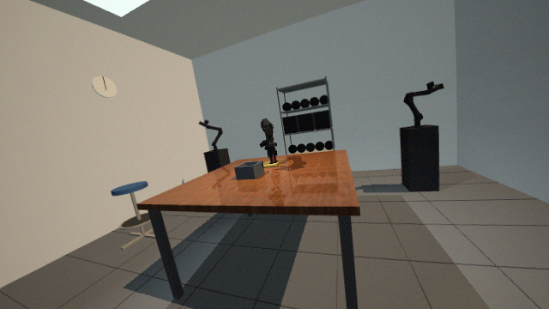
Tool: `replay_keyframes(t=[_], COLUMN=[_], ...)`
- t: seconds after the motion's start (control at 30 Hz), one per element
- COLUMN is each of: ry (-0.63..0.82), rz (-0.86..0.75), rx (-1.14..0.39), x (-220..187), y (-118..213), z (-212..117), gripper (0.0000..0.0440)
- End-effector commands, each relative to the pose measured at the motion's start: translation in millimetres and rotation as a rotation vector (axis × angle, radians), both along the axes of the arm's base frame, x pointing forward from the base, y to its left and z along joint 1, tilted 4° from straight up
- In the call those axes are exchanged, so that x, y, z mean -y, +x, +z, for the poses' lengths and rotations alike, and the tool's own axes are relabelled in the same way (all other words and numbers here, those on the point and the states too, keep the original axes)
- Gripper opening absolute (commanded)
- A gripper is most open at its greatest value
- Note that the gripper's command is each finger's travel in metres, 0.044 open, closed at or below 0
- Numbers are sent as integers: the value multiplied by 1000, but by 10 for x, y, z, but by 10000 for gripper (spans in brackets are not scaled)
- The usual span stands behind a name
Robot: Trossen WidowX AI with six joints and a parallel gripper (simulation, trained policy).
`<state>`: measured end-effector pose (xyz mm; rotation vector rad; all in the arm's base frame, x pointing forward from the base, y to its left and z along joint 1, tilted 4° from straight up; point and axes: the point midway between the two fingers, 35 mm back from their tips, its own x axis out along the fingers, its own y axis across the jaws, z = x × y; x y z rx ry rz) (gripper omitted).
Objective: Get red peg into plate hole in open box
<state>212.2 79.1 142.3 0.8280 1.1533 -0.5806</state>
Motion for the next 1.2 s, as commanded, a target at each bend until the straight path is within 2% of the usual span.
replay_keyframes(t=[0.0, 0.5, 1.17], ry=[-19, -81, -118], rz=[-7, -108, -224], rx=[24, 88, 97], x=[85, 627, 1241], y=[80, 500, 909], z=[116, 373, 292], gripper=[0, 0, 2])
